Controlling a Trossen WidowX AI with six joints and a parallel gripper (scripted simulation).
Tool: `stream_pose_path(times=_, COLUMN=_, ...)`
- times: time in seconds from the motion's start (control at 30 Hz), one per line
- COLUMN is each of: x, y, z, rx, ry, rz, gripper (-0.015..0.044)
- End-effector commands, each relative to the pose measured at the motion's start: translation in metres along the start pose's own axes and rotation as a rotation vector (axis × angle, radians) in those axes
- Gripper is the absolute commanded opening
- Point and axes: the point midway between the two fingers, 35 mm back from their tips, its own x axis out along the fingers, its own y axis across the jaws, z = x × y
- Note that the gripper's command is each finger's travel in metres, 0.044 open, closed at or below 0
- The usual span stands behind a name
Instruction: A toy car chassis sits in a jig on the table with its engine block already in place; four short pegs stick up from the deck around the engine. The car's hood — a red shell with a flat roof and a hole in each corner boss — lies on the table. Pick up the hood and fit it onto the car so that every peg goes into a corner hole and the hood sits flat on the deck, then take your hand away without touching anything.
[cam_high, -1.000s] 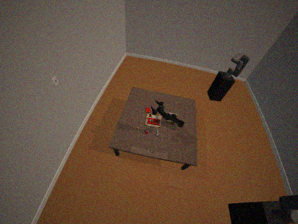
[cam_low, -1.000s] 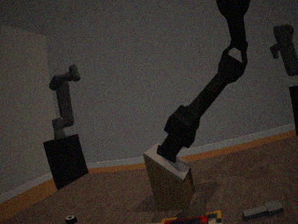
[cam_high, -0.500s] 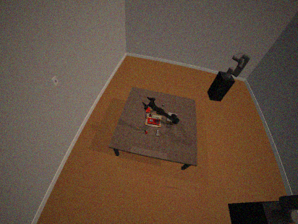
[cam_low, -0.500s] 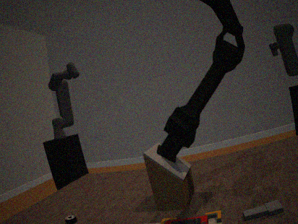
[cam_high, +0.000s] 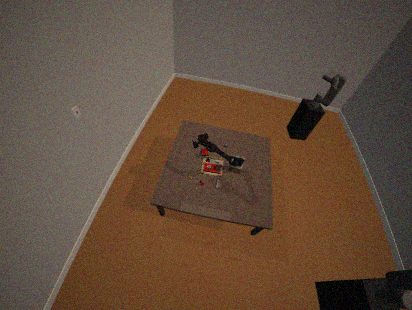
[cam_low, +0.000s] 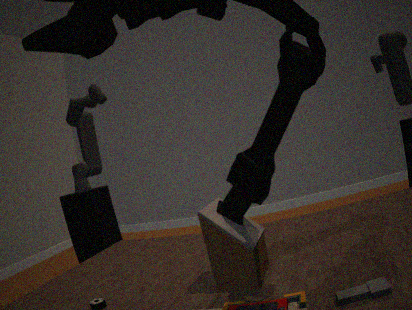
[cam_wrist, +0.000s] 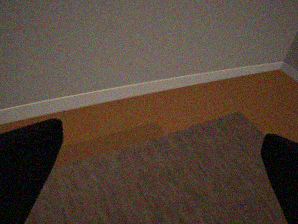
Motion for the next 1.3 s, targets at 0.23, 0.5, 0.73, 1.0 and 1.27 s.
stream_pose_path(times=0.23, x=0.078, y=-0.040, z=-0.081, rx=0.110, ry=0.377, rz=-0.067, gripper=0.0440)
stream_pose_path(times=0.5, x=0.118, y=-0.080, z=-0.156, rx=0.236, ry=0.669, rz=-0.135, gripper=0.0440)
stream_pose_path(times=0.73, x=0.138, y=-0.114, z=-0.225, rx=0.384, ry=0.922, rz=-0.205, gripper=0.0440)
stream_pose_path(times=1.0, x=0.145, y=-0.151, z=-0.302, rx=0.597, ry=1.196, rz=-0.299, gripper=0.0440)
stream_pose_path(times=1.27, x=0.144, y=-0.156, z=-0.314, rx=0.638, ry=1.240, rz=-0.316, gripper=0.0440)
